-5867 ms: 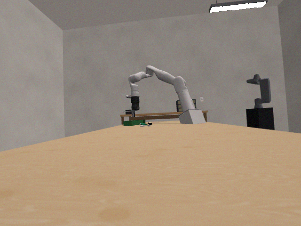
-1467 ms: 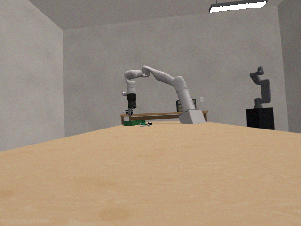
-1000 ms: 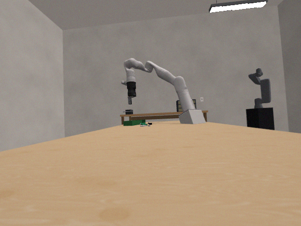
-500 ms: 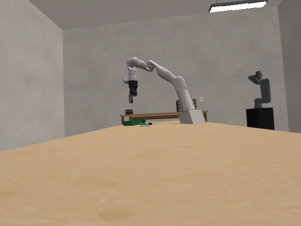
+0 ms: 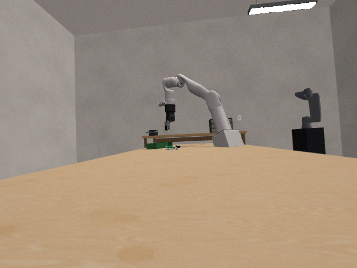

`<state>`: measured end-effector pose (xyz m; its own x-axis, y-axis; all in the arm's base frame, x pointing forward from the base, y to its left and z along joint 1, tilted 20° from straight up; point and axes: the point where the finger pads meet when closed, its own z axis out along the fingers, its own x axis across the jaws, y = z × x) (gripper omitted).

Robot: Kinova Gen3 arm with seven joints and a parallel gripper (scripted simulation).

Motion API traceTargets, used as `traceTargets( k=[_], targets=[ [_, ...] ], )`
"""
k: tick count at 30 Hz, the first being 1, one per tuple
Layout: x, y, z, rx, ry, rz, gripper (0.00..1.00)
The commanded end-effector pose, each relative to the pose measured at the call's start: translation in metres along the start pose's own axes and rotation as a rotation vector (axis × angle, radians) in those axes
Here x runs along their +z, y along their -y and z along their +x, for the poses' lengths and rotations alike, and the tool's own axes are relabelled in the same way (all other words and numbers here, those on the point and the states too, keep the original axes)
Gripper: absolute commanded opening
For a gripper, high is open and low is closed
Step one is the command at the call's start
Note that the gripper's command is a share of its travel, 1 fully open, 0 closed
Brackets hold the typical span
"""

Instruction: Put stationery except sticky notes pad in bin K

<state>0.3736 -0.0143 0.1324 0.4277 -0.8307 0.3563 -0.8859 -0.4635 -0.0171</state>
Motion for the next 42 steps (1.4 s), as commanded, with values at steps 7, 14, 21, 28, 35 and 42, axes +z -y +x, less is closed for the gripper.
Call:
traceTargets(
  k=[7, 14, 21, 28, 35, 42],
  targets=[
    [0.042, -0.058, -0.02, -0.354, 0.01, -0.017, 0.75],
    [0.052, -0.07, -0.026, -0.654, 0.012, -0.015, 0.75],
    [0.052, -0.07, -0.026, -0.986, 0.012, -0.013, 0.75],
    [0.052, -0.07, -0.026, -1.137, 0.016, -0.012, 0.75],
    [0.052, -0.07, -0.026, -1.137, 0.016, -0.012, 0.75],
    [0.052, -0.07, -0.026, -1.137, 0.016, -0.012, 0.75]
  ],
)
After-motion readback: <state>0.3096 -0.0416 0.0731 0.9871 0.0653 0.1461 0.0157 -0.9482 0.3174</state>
